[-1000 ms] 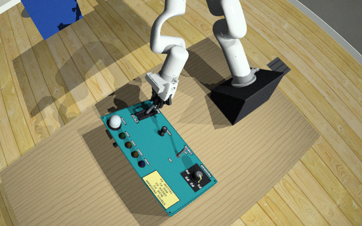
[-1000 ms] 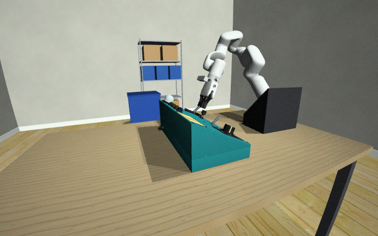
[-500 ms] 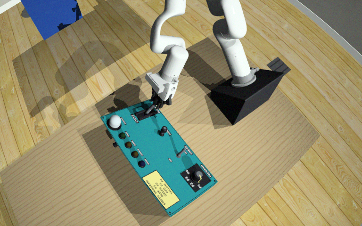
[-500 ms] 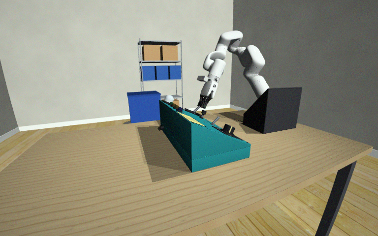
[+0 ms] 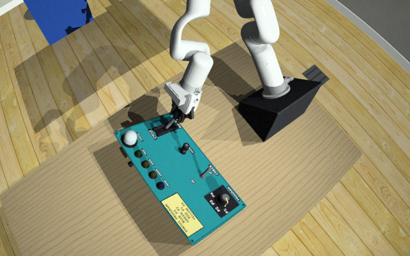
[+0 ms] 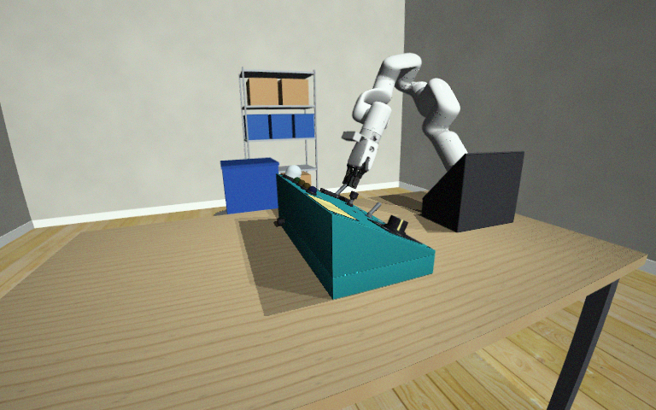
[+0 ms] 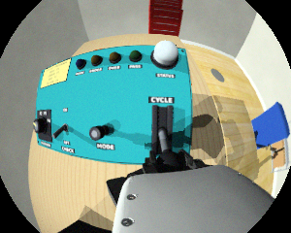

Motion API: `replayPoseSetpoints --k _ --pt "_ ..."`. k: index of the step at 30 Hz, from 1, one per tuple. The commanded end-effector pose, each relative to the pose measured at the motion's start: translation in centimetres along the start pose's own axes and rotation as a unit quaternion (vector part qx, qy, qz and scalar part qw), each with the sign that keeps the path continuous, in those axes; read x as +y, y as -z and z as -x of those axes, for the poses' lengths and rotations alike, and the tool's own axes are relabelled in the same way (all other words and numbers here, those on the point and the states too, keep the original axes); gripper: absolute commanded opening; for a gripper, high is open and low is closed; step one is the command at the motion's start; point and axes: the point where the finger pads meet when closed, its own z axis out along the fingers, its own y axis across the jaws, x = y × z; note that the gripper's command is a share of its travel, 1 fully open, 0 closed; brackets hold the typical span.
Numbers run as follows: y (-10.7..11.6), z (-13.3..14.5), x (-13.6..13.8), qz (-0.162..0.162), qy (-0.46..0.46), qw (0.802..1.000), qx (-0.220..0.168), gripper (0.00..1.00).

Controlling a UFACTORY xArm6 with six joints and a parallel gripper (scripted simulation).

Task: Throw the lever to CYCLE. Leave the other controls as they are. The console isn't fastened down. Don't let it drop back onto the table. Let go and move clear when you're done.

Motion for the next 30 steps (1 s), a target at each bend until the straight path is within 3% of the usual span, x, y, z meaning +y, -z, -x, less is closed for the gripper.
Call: replayPoseSetpoints --k 1,30 --pt "0.2 -0.4 0.0 0.000 -0.001 1.000 0.002 0.00" --pt "0.9 -3.0 0.0 0.000 -0.001 1.000 0.002 0.00"
